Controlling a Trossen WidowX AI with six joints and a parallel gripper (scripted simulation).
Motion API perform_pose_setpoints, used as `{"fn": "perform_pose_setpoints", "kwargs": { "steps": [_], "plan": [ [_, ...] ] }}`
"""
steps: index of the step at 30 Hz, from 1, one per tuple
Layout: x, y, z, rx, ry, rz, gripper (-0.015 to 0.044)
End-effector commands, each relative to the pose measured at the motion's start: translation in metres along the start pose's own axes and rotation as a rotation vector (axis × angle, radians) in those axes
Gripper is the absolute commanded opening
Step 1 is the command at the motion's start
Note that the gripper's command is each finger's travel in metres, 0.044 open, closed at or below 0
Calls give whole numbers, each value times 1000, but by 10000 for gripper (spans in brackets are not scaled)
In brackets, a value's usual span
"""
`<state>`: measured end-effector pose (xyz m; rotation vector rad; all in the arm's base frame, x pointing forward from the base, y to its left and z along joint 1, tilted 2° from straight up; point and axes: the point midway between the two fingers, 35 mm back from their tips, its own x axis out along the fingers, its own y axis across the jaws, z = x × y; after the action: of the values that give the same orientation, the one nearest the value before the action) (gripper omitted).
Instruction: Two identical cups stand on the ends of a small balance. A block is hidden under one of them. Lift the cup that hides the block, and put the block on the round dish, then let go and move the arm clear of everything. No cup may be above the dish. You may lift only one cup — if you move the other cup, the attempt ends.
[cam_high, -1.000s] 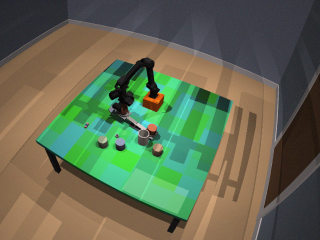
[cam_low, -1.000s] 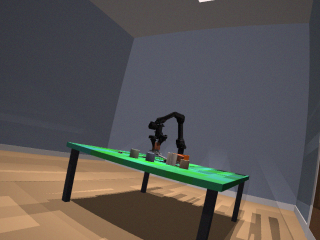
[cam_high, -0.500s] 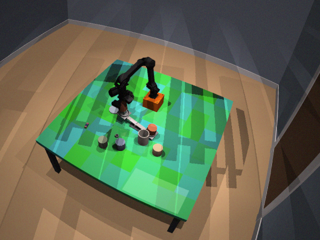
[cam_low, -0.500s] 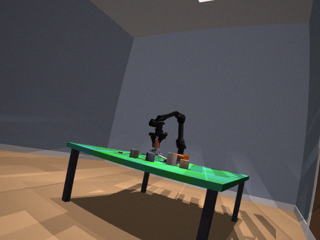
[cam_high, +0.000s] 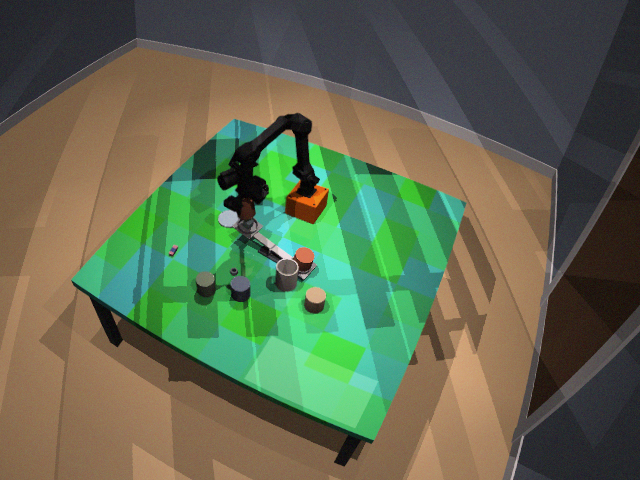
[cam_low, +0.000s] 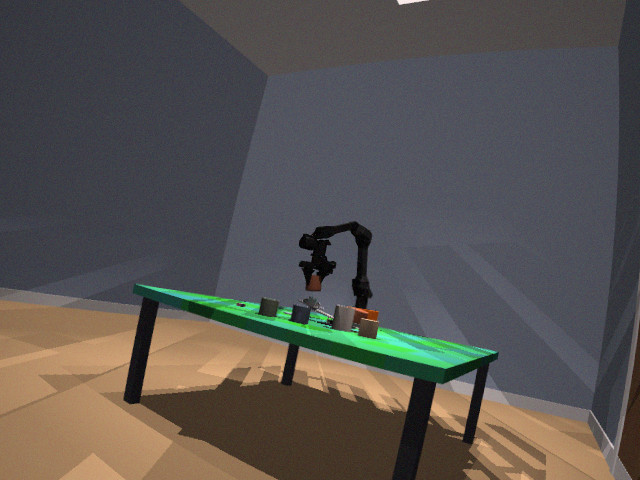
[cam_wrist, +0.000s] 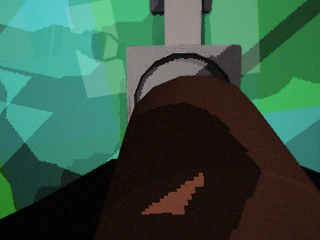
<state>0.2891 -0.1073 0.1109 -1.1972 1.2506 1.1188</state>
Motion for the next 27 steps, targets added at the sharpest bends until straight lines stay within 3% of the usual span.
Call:
{"fn": "perform_pose_setpoints", "kwargs": {
  "steps": [1, 27],
  "plan": [
    [-8, 0, -1, 5, 8, -8, 0],
    [-15, 3, 1, 0, 0, 0, 0]
  ]
}}
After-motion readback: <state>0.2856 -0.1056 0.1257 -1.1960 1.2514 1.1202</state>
